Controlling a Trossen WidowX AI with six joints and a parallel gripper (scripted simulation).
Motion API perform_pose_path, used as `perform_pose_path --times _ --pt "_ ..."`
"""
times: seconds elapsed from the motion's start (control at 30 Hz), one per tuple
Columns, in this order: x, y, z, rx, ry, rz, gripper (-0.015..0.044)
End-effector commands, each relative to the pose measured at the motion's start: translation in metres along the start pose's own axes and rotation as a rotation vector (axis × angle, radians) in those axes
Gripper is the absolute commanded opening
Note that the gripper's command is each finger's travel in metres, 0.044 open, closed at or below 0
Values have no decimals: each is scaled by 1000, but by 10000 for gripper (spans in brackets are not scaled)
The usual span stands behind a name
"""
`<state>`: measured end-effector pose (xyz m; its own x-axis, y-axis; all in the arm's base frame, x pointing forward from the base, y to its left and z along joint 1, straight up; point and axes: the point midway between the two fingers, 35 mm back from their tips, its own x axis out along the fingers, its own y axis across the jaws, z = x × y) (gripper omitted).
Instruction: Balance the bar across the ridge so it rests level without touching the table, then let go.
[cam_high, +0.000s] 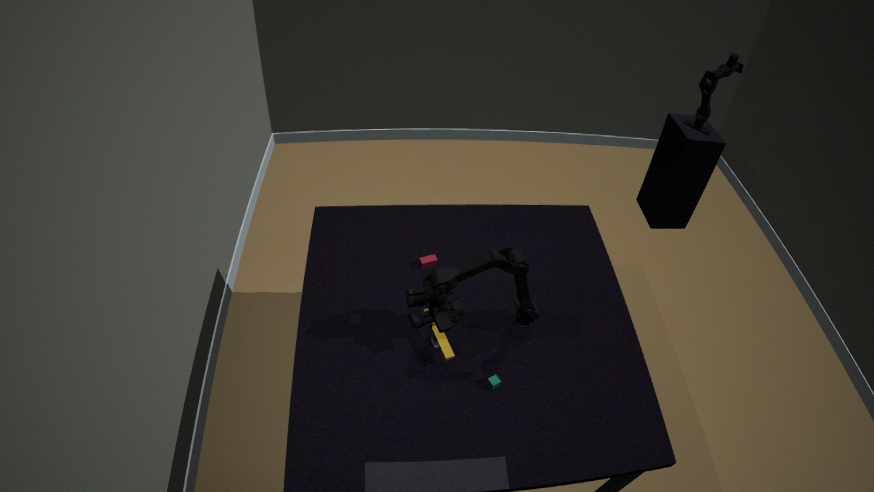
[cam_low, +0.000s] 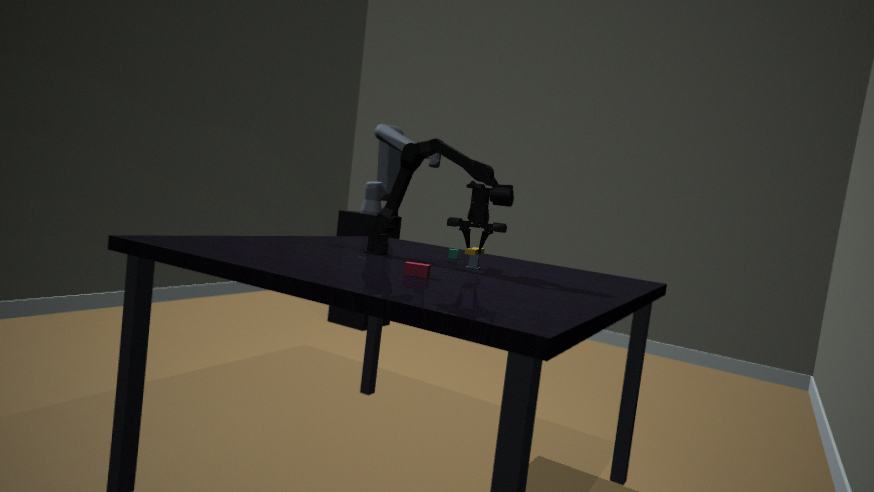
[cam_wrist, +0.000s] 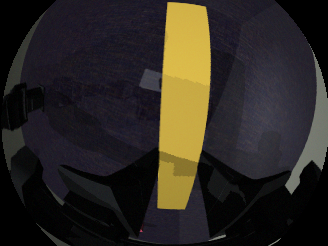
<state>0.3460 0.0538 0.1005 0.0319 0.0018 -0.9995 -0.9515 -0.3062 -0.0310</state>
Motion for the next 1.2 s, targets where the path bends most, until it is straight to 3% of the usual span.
perform_pose_path --times 0.0,1.17 --pt "3 0 1 -4 -3 1 0" --pt "2 0 0 -4 -3 1 0"
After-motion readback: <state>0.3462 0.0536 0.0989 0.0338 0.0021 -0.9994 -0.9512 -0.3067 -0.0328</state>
